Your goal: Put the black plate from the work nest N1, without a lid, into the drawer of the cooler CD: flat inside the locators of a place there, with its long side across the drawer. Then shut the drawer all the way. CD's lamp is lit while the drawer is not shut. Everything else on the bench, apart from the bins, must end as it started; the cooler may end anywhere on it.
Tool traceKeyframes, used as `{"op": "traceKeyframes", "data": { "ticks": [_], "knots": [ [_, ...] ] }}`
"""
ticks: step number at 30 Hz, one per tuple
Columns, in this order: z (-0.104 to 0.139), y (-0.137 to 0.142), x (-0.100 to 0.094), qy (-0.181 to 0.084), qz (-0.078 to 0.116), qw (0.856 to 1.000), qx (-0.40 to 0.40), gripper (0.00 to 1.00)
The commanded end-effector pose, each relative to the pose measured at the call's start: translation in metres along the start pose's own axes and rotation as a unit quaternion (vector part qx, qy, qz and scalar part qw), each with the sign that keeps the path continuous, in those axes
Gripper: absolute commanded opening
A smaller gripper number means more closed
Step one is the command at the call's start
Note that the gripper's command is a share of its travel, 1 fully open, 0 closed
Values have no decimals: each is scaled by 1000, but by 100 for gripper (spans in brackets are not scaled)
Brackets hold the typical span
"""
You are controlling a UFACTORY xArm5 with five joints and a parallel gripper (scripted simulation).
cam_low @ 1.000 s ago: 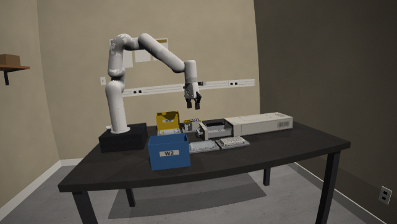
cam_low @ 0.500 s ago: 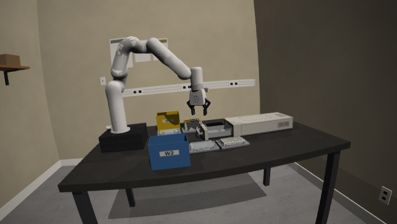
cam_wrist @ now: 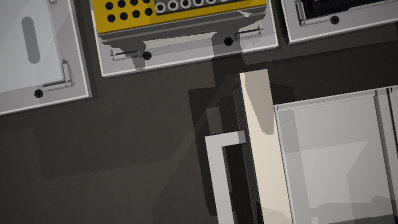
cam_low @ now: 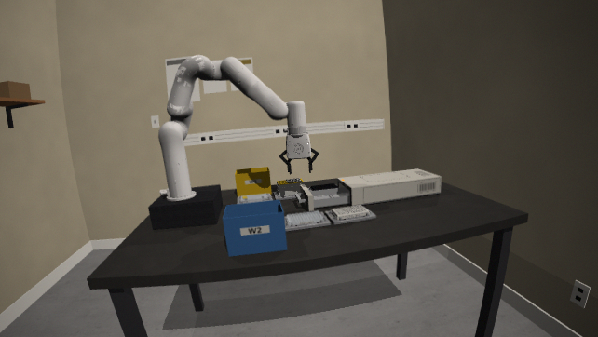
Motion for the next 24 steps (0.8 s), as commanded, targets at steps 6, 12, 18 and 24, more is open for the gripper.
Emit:
{"op": "traceKeyframes", "data": {
  "ticks": [6,12,18,24],
  "knots": [
    [0,1,-2,1,2,997,-81,88],
    [0,1,0,1,2,997,-81,88],
    [0,1,7,1,2,997,-81,88],
    [0,1,17,1,2,997,-81,88]
  ]
}}
Point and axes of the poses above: the point where the finger pads meet when closed, its own x axis out along the fingers, its own y axis across the jaws, z = x × y, the point moved 8 cm from there along -x, back along the fingers, and after that the axes turned 10 degrees about x, right-handed, at the moved point
